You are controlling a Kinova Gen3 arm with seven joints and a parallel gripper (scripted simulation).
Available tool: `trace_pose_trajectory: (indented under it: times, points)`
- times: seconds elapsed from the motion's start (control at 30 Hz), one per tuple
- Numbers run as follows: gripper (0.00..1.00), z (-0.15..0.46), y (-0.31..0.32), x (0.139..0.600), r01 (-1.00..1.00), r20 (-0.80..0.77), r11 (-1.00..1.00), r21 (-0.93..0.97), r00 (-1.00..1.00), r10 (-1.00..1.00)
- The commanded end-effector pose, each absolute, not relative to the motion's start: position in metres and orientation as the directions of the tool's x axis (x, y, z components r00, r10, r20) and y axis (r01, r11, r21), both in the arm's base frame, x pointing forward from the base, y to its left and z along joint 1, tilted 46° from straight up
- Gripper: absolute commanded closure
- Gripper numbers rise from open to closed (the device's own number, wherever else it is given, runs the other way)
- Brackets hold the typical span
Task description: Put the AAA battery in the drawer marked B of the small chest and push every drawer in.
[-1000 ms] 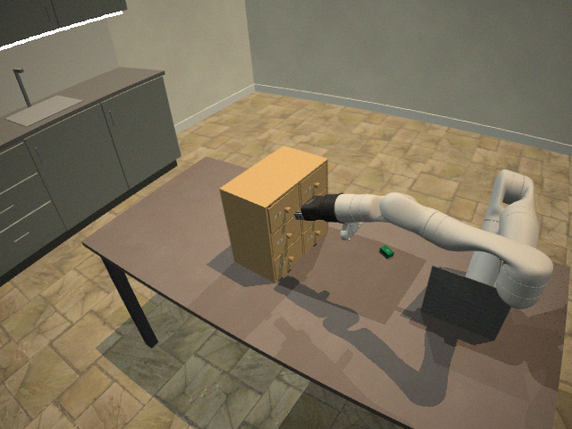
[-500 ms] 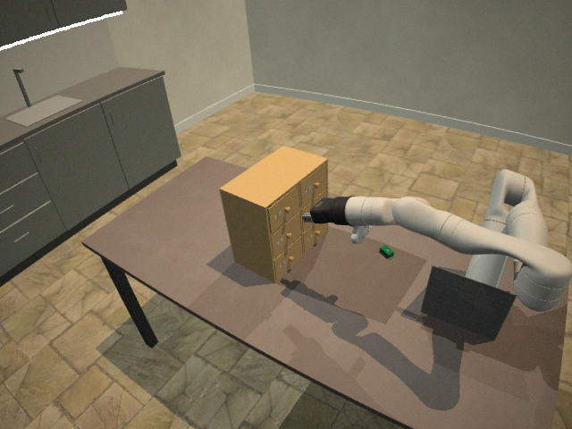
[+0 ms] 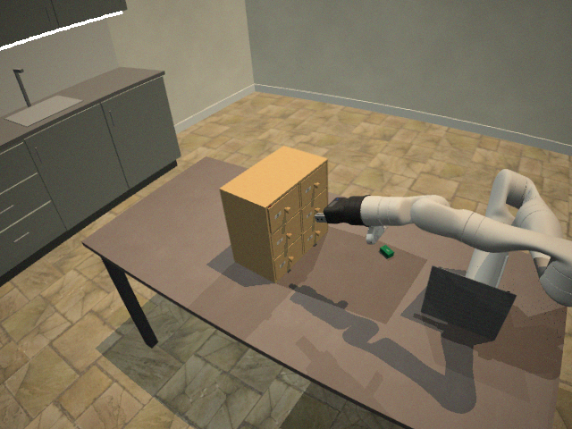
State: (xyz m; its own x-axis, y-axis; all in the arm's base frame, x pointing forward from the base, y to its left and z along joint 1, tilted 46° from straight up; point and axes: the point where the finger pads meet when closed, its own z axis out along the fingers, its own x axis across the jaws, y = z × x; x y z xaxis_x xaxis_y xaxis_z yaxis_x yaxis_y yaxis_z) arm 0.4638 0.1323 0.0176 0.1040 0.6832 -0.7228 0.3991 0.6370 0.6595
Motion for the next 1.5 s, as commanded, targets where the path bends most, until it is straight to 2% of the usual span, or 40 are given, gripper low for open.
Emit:
trace_pose_trajectory:
  times: [0.0, 0.7, 1.47]
  points:
    - [1.00, 0.020, 0.139, 0.460, 0.391, -0.718, 0.636, 0.665, 0.103, 0.688]
    - [1.00, 0.021, 0.147, 0.457, 0.457, -0.717, 0.609, 0.649, 0.098, 0.691]
    - [1.00, 0.041, 0.173, 0.437, 0.746, -0.715, 0.428, 0.510, 0.092, 0.693]
